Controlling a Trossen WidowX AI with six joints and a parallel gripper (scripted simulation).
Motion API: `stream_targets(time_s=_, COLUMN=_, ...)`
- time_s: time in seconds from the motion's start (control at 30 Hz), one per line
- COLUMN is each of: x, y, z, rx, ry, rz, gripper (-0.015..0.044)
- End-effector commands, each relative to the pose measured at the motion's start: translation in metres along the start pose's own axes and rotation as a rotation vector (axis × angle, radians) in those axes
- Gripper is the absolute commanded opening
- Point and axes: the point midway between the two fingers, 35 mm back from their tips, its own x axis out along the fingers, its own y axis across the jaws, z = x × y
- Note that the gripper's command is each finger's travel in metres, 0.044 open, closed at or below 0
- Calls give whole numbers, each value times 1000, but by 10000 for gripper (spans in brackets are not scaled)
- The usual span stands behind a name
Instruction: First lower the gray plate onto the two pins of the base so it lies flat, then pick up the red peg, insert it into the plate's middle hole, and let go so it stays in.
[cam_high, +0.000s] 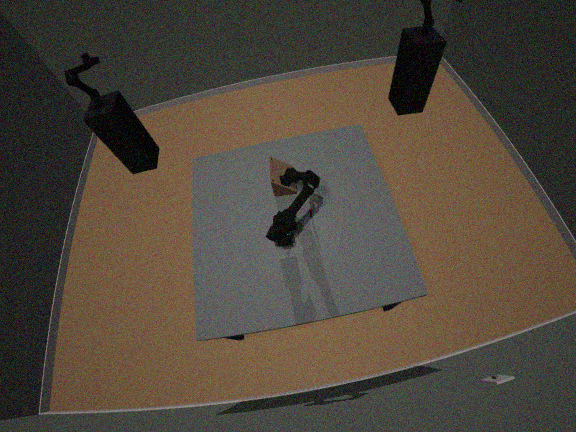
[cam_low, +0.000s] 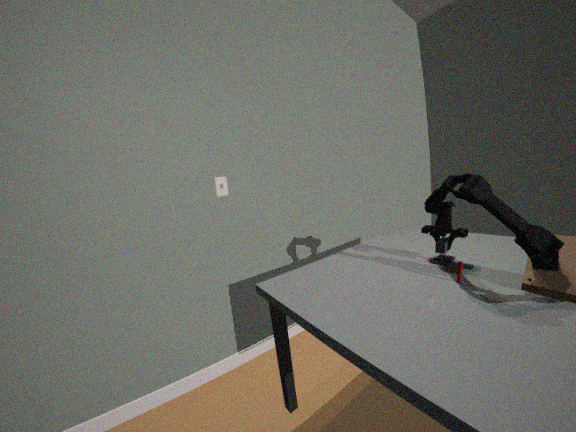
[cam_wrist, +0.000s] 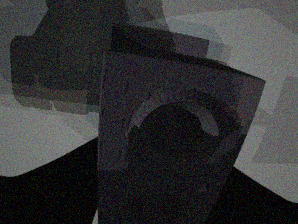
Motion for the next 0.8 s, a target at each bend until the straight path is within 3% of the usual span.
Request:
stream_targets(time_s=0.0, x=9, y=2, z=0, rx=6, ry=-2, rz=4, gripper=0)
stream_targets(time_s=0.77, x=33, y=0, z=0, rx=-3, ry=2, rz=4, gripper=0)
